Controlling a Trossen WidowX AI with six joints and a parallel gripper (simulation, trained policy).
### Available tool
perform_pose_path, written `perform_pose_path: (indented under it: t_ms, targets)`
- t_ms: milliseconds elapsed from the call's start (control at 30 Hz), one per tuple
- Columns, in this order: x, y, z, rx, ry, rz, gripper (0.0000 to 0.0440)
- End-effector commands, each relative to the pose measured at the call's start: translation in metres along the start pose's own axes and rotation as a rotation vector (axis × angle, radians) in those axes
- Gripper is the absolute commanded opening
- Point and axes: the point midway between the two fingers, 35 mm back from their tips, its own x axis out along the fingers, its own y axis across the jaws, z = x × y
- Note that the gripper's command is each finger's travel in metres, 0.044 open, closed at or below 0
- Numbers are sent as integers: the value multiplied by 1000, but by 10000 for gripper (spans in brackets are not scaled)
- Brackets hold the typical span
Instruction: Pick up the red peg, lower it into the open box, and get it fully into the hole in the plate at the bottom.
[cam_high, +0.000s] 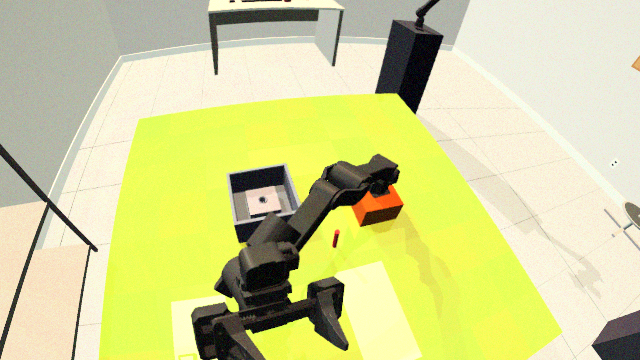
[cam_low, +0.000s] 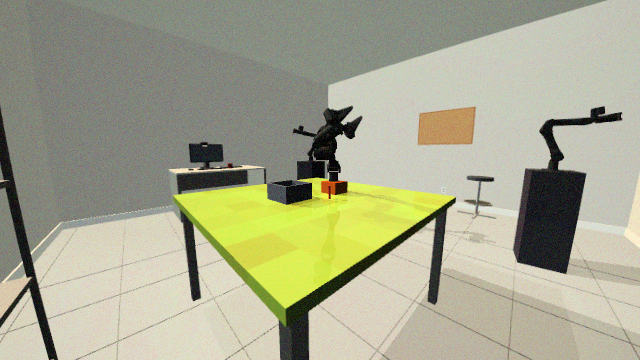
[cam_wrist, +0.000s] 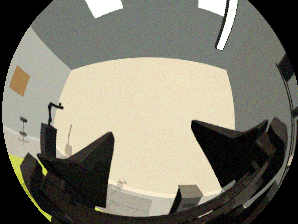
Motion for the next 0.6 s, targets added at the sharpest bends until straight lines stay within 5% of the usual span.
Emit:
perform_pose_path:
  t_ms: [0, 567]
  targets:
    - [0, -7, 4, 9, 1, -29, 419]
    - [-35, -110, 59, 213, 198, -556, 440]
